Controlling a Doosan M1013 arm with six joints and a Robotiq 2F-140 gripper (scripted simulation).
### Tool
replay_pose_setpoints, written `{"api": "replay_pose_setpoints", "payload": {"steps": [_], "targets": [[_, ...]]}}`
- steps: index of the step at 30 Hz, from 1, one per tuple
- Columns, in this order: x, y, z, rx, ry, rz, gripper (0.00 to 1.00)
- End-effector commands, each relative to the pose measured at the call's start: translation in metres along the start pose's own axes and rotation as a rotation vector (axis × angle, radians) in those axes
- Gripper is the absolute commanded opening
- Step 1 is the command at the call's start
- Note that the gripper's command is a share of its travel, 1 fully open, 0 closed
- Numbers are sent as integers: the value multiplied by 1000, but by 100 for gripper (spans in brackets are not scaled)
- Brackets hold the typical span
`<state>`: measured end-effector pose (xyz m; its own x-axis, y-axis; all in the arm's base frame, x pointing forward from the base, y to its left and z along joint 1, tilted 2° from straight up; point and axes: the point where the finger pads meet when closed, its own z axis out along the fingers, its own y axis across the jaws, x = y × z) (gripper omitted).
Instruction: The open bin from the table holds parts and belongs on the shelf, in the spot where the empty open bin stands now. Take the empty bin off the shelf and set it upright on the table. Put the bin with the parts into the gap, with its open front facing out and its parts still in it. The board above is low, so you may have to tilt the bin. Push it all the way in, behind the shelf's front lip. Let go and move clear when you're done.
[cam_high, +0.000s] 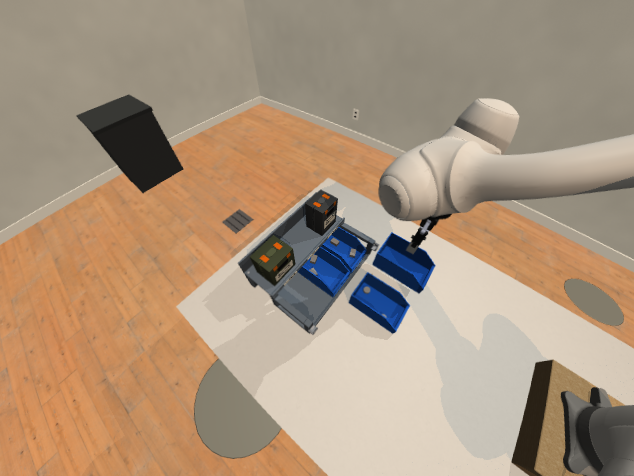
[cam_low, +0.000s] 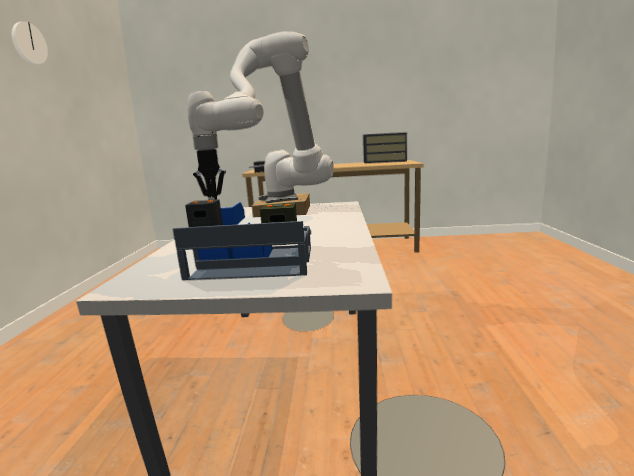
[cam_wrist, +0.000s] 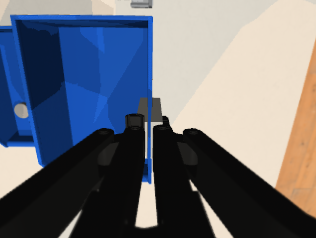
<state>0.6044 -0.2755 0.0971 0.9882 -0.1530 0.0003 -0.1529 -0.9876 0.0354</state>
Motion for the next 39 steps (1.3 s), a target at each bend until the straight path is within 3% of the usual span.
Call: {"api": "replay_pose_setpoints", "payload": {"steps": [1, 24, 39], "targets": [[-1, 10, 0, 1, 0, 0, 10], [-1, 11, 1, 1, 0, 0, 10], [-1, 11, 27, 1, 0, 0, 10]]}}
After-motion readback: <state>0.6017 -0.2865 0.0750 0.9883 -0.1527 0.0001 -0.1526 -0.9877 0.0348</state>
